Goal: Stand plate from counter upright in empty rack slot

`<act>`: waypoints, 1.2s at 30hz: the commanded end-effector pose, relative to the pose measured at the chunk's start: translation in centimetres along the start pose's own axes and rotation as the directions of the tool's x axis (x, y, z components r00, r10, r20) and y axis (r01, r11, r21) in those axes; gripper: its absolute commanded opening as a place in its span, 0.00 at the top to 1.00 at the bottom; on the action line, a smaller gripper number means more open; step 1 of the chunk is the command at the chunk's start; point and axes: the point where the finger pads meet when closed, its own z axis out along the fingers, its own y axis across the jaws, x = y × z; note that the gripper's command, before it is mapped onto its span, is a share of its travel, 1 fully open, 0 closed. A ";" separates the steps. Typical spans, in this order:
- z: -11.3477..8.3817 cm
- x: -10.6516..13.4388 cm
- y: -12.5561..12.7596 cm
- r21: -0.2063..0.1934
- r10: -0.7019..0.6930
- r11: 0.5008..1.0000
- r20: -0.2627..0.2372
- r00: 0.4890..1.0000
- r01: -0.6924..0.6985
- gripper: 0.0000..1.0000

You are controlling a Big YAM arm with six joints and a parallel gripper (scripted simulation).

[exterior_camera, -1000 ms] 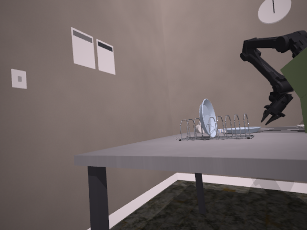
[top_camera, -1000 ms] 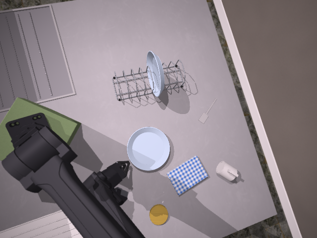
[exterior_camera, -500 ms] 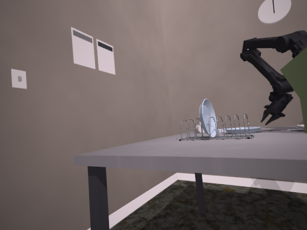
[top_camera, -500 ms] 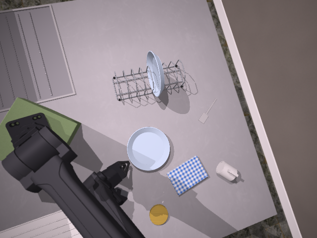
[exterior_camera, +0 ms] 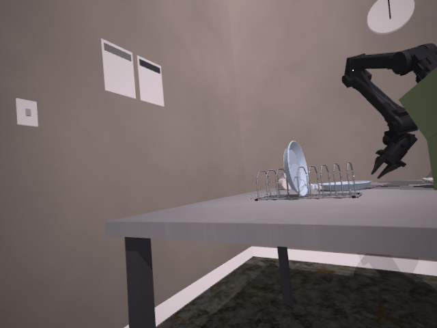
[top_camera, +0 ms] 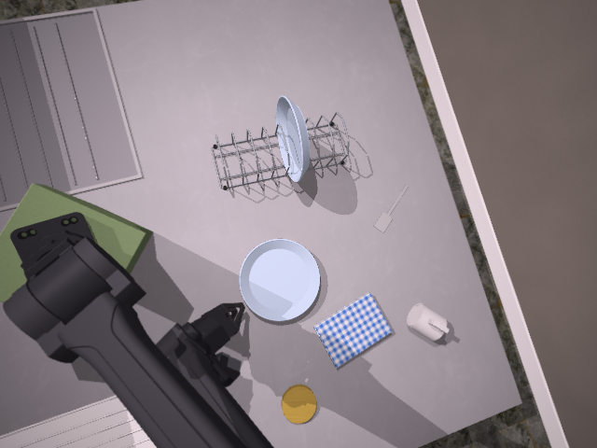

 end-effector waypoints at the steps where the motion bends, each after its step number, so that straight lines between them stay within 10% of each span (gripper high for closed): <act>1: 0.4 0.5 0.2 -0.003 -0.002 1.000 -0.008 1.000 0.002 0.74; 36: 1.1 0.3 0.1 -0.003 -0.002 1.000 -0.007 1.000 0.002 0.74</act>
